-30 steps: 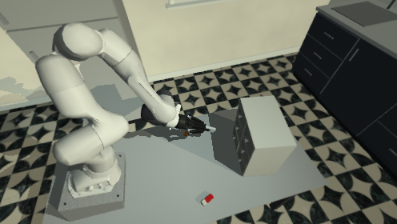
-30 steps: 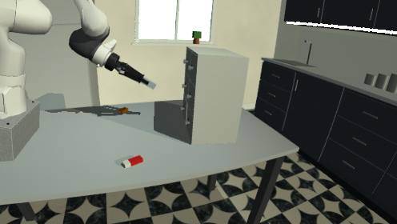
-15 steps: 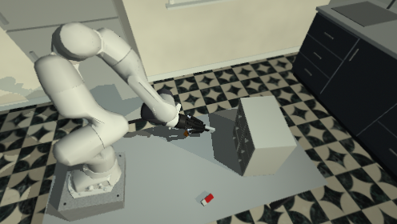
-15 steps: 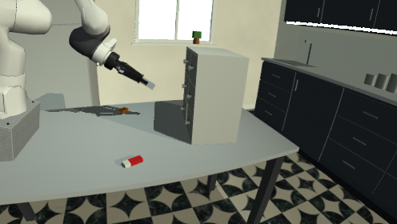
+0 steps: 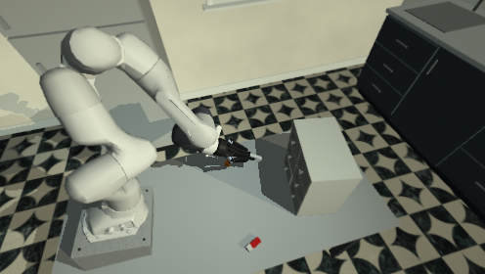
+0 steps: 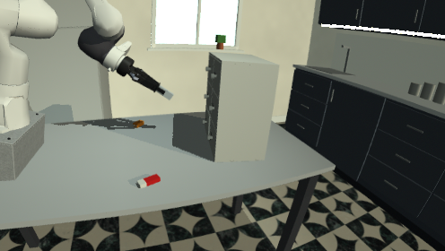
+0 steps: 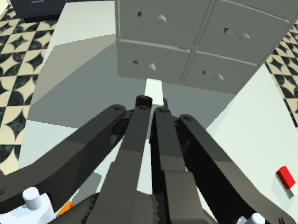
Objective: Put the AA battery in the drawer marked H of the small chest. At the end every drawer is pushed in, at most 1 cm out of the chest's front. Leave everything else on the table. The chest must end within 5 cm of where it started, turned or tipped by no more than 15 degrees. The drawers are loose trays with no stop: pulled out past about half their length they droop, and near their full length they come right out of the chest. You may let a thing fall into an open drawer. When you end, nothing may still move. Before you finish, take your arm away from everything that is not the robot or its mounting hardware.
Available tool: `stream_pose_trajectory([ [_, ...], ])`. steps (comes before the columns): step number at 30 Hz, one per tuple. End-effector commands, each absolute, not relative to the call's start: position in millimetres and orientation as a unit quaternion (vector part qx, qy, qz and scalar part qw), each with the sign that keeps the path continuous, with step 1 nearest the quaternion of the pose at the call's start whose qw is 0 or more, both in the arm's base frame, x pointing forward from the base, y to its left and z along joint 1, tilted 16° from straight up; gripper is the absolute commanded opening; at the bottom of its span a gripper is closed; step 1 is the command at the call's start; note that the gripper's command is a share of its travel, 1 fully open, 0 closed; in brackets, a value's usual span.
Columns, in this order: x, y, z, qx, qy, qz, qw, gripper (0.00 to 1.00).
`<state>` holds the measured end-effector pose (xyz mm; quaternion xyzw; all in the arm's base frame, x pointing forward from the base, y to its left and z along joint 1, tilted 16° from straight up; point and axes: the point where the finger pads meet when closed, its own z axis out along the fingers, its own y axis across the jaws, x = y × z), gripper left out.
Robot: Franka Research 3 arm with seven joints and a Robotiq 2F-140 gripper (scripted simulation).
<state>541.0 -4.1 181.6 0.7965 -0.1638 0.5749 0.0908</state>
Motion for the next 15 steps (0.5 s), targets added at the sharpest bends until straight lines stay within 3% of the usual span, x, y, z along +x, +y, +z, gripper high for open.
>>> stream_pose_trajectory([
  [1,541.6,-2.4,182.2,0.798,-0.161,0.574,0.091,0.00],
  [15,537.4,-1.0,184.3,0.810,-0.163,0.557,0.088,0.00],
])
